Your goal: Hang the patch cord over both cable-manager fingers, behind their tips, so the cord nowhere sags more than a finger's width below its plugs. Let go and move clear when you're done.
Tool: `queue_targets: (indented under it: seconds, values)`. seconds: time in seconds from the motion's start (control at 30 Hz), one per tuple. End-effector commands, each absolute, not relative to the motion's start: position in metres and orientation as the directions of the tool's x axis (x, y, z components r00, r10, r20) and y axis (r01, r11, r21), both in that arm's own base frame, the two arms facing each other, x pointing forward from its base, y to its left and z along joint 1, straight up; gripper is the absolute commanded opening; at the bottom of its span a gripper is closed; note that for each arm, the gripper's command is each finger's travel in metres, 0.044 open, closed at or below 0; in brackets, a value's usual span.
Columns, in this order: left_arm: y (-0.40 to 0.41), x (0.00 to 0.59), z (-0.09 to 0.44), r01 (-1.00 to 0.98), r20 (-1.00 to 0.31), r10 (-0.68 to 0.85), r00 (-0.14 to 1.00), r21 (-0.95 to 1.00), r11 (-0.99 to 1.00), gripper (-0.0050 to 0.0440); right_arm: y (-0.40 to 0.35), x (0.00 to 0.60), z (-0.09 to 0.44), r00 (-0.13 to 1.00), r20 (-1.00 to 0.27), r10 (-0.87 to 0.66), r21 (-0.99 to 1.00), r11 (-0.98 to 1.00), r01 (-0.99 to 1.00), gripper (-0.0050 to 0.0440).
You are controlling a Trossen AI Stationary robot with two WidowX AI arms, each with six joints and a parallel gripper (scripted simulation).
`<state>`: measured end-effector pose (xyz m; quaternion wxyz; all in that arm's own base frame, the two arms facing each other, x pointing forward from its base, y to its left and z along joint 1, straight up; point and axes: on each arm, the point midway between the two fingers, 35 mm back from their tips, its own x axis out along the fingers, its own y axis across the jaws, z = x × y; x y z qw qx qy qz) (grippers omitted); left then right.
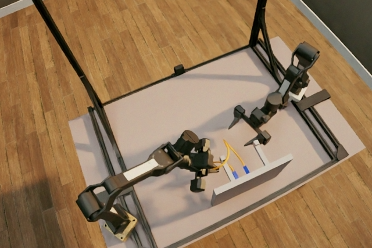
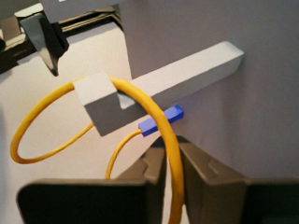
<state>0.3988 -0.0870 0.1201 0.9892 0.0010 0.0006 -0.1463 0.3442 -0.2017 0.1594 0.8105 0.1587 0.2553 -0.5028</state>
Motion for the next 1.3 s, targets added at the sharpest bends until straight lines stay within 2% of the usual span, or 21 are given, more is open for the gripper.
queue_targets:
  seconds: [0.0, 1.27]
  values:
    - [-0.091, 0.407, 0.124, 0.29, 0.011, -0.29, 0.957, -0.002, 0.957, 0.044, -0.202, 0.345, 0.168, 0.377, -0.56, -0.738, 0.017, 0.445, 0.896, 0.0025]
    - [-0.113, 0.452, 0.125, 0.291, 0.014, -0.291, 0.957, -0.002, 0.957, 0.044, -0.202, 0.345, 0.168, 0.377, -0.56, -0.738, 0.017, 0.445, 0.896, 0.0025]
